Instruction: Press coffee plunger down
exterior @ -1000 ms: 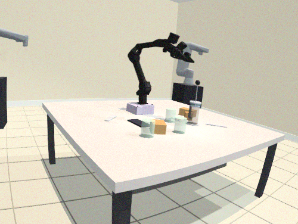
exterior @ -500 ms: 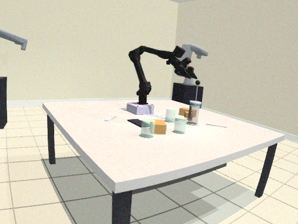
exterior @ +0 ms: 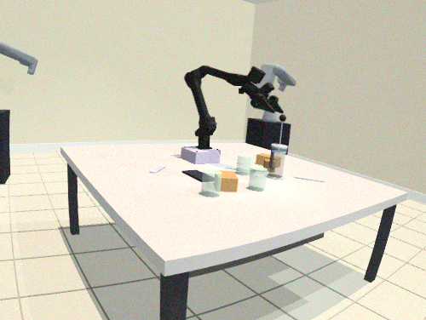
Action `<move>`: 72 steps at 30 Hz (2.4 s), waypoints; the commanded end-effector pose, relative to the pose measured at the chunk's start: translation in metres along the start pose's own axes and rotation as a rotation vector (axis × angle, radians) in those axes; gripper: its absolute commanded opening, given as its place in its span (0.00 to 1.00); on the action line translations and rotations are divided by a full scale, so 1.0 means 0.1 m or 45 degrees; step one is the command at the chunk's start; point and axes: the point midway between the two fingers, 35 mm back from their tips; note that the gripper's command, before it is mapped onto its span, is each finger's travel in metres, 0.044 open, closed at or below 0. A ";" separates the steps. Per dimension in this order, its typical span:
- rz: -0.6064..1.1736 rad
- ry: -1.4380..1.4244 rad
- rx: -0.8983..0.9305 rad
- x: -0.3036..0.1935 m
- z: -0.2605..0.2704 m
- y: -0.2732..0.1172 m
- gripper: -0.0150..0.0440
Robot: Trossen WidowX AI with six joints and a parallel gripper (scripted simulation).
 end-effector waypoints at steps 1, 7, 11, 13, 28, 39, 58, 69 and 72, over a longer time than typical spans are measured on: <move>0.007 0.000 0.003 -0.02 0.00 0.08 1.00; 0.006 0.000 0.003 -0.02 0.00 0.18 1.00; 0.005 0.000 0.003 -0.02 0.00 0.24 1.00; 0.005 0.000 0.003 -0.03 0.00 0.27 1.00; 0.004 0.000 0.003 -0.03 0.00 0.33 0.56; 0.004 0.000 0.003 -0.03 0.00 0.33 0.47; 0.004 0.000 0.003 -0.24 -0.03 0.50 0.47; 0.004 0.000 0.003 -0.38 -0.06 0.61 0.47; 0.004 0.000 0.003 -0.42 -0.06 0.64 0.47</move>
Point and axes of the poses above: the point midway between the two fingers, 35 mm back from their tips, its own y axis out along the fingers, its own z axis across the jaws, x = y × z, and after that the axes turned 10 degrees about y, right-handed
